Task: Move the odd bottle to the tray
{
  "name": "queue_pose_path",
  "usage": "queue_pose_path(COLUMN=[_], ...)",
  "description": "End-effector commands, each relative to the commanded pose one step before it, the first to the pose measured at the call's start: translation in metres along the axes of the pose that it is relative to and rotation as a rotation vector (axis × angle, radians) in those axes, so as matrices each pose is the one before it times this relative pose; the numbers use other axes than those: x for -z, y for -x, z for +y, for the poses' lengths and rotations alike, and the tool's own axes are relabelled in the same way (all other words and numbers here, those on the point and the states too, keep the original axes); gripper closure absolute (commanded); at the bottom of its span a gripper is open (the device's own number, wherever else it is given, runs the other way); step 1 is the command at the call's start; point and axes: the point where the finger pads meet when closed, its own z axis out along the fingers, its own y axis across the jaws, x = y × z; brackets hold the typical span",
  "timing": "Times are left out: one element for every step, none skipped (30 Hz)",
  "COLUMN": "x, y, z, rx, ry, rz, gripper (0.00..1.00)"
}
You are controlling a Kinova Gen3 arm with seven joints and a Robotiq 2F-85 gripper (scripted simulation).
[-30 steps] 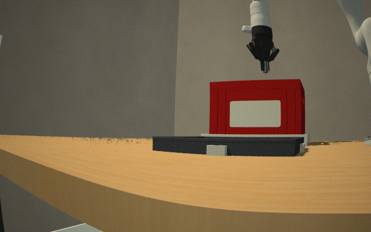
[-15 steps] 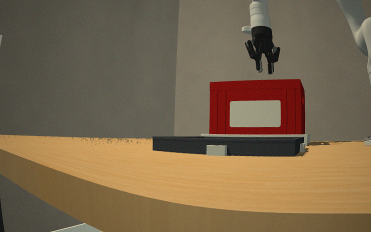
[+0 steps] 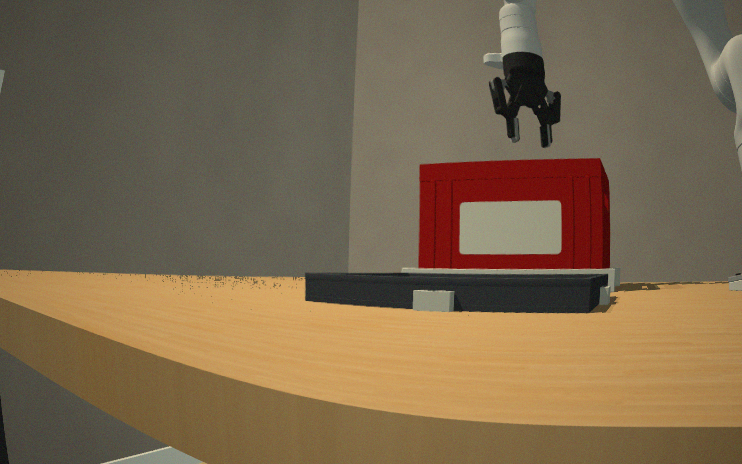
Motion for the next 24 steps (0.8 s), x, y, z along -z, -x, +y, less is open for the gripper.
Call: queue_pose_path(x=[0.00055,0.0,0.0,0.0,0.0,0.0,-0.00001,-0.00004,-0.00007,-0.00011,-0.00015,-0.00021,-0.00026,-0.00033,-0.00039,-0.00046,-0.00053,-0.0006,-0.00067,-0.00074,0.0,0.0,-0.00081,-0.00087], y=[-0.00027,0.0,0.0,0.0,0.0,0.0,0.0,0.0,0.0,0.0,0.0,0.0,0.0,0.0,0.0,0.0,0.0,0.0,0.0,0.0,0.0,0.0,0.0,-0.00001], z=[-0.00021,0.0,0.0,0.0,0.0,0.0,0.0,0.0,0.0,0.0,0.0,0.0,0.0,0.0,0.0,0.0,0.0,0.0,0.0,0.0,0.0,0.0,0.0,0.0], rx=[-0.00004,0.0,0.0,0.0,0.0,0.0,0.0,0.0,0.0,0.0,0.0,0.0,0.0,0.0,-0.00001,-0.00001,-0.00001,-0.00001,-0.00001,-0.00001,0.0,0.0,0.0,0.0], ry=[-0.00115,0.0,0.0,0.0,0.0,0.0,0.0,0.0,0.0,0.0,0.0,0.0,0.0,0.00001,0.00001,0.00001,0.00001,0.00001,0.00001,0.00001,0.0,0.0,0.00001,0.0], rz=[0.00116,0.0,0.0,0.0,0.0,0.0,0.0,0.0,0.0,0.0,0.0,0.0,0.0,0.0,0.0,0.0,-0.00001,-0.00001,-0.00001,-0.00001,0.0,0.0,0.0,0.0], gripper=[0.36,0.36,0.36,0.36,0.36,0.36,0.36,0.36,0.36,0.36,0.36,0.36,0.36,0.36,0.36,0.36,0.36,0.36,0.36,0.36,0.36,0.36,0.36,0.36])
